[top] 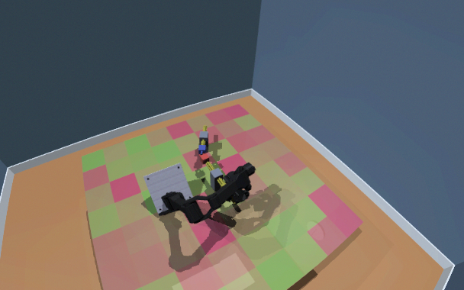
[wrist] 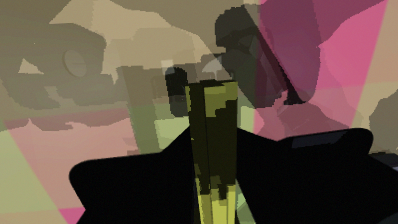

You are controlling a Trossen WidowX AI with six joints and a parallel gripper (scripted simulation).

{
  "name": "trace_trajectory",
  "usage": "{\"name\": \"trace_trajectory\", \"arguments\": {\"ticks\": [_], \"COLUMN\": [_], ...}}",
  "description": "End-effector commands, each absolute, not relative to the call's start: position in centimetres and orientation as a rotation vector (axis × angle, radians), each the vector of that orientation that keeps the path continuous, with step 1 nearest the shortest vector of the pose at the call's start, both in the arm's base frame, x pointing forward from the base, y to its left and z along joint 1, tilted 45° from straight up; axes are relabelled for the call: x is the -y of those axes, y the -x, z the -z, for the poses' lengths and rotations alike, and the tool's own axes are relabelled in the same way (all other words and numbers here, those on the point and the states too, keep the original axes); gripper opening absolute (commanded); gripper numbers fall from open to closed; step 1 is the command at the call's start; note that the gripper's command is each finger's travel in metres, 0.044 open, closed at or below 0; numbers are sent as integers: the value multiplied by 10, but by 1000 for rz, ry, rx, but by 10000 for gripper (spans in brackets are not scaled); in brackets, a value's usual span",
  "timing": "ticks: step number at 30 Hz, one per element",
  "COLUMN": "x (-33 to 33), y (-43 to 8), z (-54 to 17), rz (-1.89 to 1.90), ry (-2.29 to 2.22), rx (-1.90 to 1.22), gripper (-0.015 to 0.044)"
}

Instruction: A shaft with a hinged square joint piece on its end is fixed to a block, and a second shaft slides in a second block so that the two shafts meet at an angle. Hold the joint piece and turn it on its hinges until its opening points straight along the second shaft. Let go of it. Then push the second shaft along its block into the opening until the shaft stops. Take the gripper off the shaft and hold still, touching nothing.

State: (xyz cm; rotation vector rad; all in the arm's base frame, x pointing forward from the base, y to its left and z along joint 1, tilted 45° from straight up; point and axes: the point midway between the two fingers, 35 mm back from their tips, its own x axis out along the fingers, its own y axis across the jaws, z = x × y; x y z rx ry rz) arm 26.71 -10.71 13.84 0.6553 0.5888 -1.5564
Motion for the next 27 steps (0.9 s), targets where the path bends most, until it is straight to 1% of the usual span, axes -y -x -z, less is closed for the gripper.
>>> {"name": "trace_trajectory", "arguments": {"ticks": [1, 27], "x": [103, 76], "y": [-268, -270], "z": [-133, -106], "rz": [1559, 1559], "ry": [-653, -653], "rx": [-587, -589], "gripper": [0, 0]}}
